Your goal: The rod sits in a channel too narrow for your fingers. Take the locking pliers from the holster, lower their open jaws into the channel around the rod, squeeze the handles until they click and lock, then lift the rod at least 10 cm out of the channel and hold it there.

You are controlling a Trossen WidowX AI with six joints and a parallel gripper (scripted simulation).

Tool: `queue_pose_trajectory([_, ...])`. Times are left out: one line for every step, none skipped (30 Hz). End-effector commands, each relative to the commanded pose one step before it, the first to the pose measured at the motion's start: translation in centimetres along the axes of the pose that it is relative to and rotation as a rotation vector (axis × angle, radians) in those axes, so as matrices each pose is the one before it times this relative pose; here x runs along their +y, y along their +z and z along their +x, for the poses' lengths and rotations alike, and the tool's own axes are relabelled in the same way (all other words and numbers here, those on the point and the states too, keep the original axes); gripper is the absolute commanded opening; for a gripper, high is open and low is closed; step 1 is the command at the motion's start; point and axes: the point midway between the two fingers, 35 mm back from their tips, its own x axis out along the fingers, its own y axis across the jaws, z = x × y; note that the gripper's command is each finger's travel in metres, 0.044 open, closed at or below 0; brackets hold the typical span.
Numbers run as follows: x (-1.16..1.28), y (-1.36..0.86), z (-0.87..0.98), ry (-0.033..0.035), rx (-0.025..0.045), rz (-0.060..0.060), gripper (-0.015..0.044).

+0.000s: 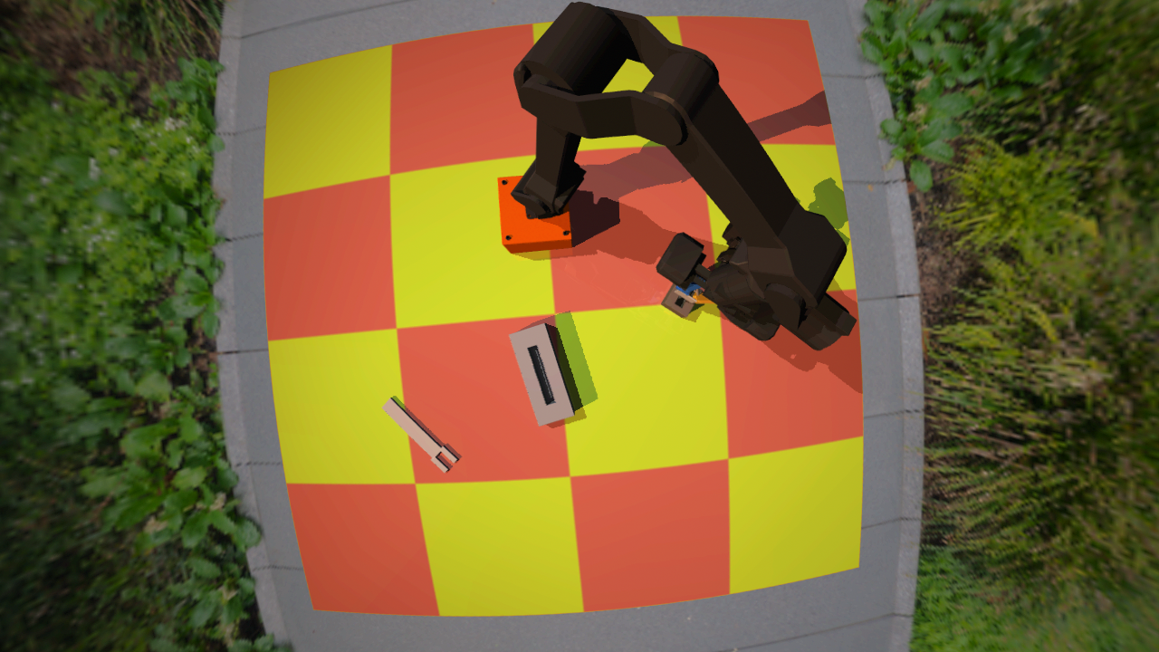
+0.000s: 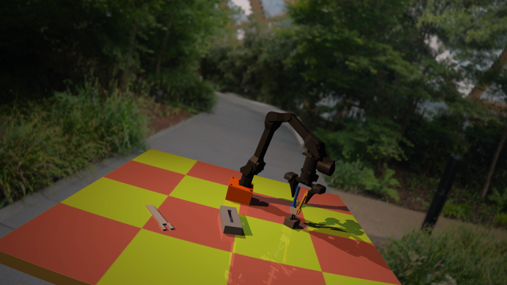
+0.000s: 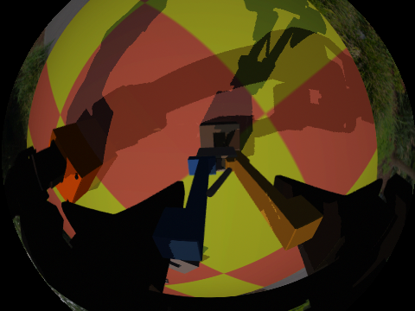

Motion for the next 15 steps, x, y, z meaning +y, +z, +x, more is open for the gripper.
queue_pose_trajectory([-0.242,0.005,-1.329,-0.02834,-0.00038,-0.0018,0.0321])
queue_pose_trajectory([0.000,0.000,0.000,0.00000,0.00000,0.0000,0.0321])
queue_pose_trajectory([0.000,0.000,0.000,0.00000,0.00000,0.0000,0.0321])
queue_pose_trajectory([0.000,0.000,0.000,0.00000,0.00000,0.0000,0.0321])
queue_pose_trajectory([0.000,0.000,0.000,0.00000,0.00000,0.0000,0.0321])
queue_pose_trajectory([0.000,0.000,0.000,0.00000,0.00000,0.0000,0.0321])
queue_pose_trajectory([0.000,0.000,0.000,0.00000,0.00000,0.0000,0.0321])
queue_pose_trajectory([0.000,-0.025,0.001,0.00005,0.00008,0.0018,0.0321])
queue_pose_trajectory([0.001,-0.075,0.003,0.00015,0.00023,0.0053,0.0321])
queue_pose_trajectory([0.001,-0.125,0.005,0.00024,0.00038,0.0088,0.0321])
queue_pose_trajectory([0.000,-0.150,0.005,0.00029,0.00046,0.0106,0.0321])
queue_pose_trajectory([0.000,-0.150,0.005,0.00028,0.00046,0.0106,0.0321])
queue_pose_trajectory([-0.001,-0.150,0.005,0.00028,0.00046,0.0106,0.0321])
queue_pose_trajectory([-0.002,-0.150,0.005,0.00028,0.00046,0.0106,0.0321])
queue_pose_trajectory([-0.003,-0.150,0.005,0.00027,0.00046,0.0106,0.0321])
